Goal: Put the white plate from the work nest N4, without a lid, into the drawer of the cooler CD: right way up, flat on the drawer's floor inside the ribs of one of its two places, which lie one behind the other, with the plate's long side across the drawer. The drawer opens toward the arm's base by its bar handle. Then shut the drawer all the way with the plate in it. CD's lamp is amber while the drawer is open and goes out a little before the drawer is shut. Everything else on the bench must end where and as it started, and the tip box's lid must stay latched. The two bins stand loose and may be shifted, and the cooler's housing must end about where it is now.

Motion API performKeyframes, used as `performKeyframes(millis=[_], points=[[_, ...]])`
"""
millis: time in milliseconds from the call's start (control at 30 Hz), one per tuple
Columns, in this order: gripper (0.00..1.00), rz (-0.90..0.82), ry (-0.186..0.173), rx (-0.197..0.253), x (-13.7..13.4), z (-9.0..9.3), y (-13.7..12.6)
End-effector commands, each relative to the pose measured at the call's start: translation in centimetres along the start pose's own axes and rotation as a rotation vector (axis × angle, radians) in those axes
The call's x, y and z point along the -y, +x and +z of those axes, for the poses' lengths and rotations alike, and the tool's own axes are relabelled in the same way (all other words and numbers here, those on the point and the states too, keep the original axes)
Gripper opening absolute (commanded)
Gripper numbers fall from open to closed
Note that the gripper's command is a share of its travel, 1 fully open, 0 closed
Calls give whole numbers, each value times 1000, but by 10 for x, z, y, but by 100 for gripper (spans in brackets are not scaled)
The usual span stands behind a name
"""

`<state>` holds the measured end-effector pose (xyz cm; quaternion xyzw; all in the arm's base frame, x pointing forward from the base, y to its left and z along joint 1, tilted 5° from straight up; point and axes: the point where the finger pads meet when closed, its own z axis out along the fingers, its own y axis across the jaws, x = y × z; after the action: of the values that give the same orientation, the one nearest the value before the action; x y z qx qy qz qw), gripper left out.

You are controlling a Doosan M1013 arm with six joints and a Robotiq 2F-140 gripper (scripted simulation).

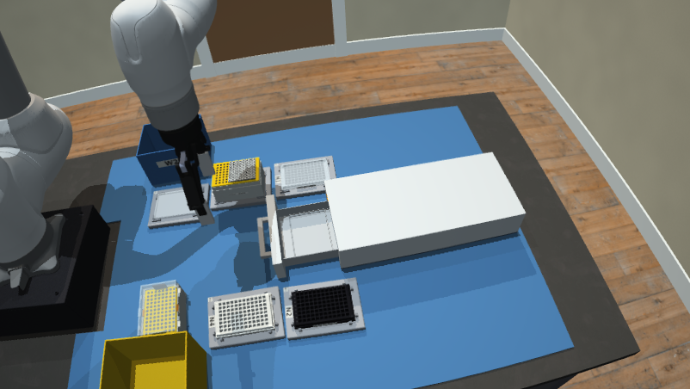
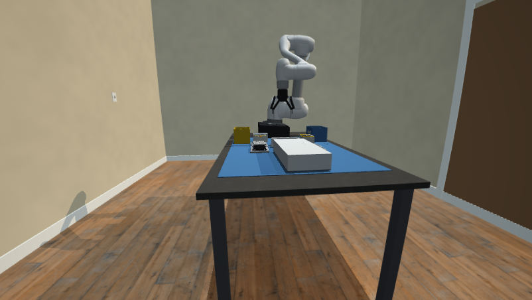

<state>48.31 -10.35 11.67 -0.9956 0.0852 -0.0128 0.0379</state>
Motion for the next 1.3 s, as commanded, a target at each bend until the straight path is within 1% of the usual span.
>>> performKeyframes(millis=[0, 233, 300, 800, 867, 933, 1267], points=[[87, -6, 1, -10, 1, 9, 15], [87, -6, 1, -10, 0, 30, 34], [87, -6, 1, -10, 0, 30, 34], [87, -6, 1, -10, -3, 75, 74], [87, -6, 1, -10, -3, 75, 74], [87, -6, 1, -10, -4, 80, 80], [87, -6, 1, -10, -4, 80, 80]])
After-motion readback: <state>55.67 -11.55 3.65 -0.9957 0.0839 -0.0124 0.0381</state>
